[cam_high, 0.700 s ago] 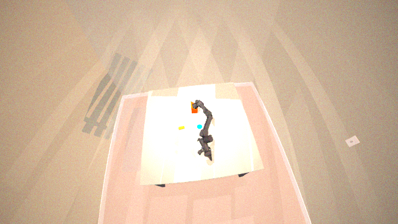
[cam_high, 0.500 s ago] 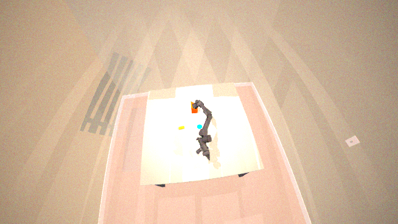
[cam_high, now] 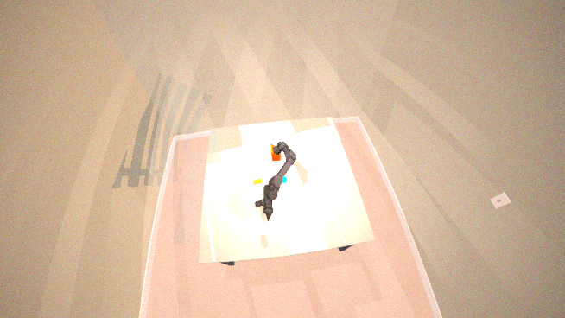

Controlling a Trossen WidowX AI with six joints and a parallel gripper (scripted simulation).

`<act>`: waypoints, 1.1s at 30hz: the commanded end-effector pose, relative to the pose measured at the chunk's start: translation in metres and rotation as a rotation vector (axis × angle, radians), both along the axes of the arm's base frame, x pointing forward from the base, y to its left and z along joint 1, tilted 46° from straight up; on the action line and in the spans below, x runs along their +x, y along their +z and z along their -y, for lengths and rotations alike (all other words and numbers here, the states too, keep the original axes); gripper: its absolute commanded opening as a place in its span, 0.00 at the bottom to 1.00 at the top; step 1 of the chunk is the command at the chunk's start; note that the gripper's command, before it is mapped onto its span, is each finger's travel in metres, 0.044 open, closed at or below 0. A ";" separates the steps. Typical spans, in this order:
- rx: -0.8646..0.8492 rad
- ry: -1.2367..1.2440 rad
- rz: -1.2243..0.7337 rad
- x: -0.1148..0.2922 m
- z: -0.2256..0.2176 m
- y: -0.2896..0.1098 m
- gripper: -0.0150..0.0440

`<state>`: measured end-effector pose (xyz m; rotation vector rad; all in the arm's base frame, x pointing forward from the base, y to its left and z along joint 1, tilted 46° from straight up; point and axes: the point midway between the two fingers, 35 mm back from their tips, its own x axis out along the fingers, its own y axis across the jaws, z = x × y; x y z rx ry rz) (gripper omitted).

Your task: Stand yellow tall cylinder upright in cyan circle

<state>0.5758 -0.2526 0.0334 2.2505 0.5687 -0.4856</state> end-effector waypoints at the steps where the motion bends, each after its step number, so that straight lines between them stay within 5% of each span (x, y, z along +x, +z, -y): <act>1: -0.039 0.014 -0.079 -0.024 0.010 -0.024 0.78; 18: -0.126 0.241 -0.428 -0.174 0.033 -0.109 0.78; 33: -0.002 0.591 -0.551 -0.308 0.000 -0.126 0.78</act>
